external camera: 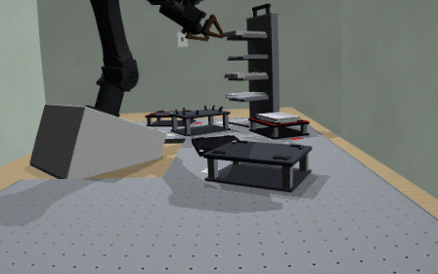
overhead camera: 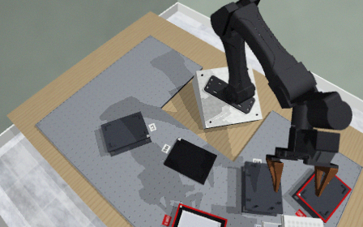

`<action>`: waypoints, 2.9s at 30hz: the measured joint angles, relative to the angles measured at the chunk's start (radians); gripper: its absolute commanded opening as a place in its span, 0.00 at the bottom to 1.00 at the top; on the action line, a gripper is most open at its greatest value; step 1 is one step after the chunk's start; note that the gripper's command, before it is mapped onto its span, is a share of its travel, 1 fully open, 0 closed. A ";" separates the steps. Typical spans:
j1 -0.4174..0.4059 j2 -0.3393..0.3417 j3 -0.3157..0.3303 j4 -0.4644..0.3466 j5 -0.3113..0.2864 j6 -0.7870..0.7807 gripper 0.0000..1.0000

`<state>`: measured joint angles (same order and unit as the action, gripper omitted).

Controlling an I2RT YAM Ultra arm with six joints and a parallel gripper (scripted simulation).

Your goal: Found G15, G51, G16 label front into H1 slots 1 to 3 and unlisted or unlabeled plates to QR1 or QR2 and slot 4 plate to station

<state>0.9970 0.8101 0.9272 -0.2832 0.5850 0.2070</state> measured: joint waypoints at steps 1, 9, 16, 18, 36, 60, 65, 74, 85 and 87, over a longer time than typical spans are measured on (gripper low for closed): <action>0.000 0.000 0.000 0.000 0.000 0.000 1.00; 0.000 0.000 0.000 0.000 0.000 0.000 1.00; 0.000 0.000 0.000 0.000 0.000 0.000 1.00; 0.000 0.000 0.000 0.000 0.000 0.000 1.00; 0.002 -0.001 -0.002 0.000 0.001 0.000 1.00; 0.130 -0.095 -0.077 -0.032 0.121 0.027 1.00; 0.123 -0.096 -0.099 -0.017 0.121 0.027 1.00; 0.104 -0.095 -0.158 0.035 0.105 0.022 1.00; 0.085 -0.087 -0.214 0.101 0.086 0.018 1.00; 0.081 -0.085 -0.227 0.115 0.082 0.017 1.00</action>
<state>1.0782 0.7250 0.7006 -0.1684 0.6674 0.2241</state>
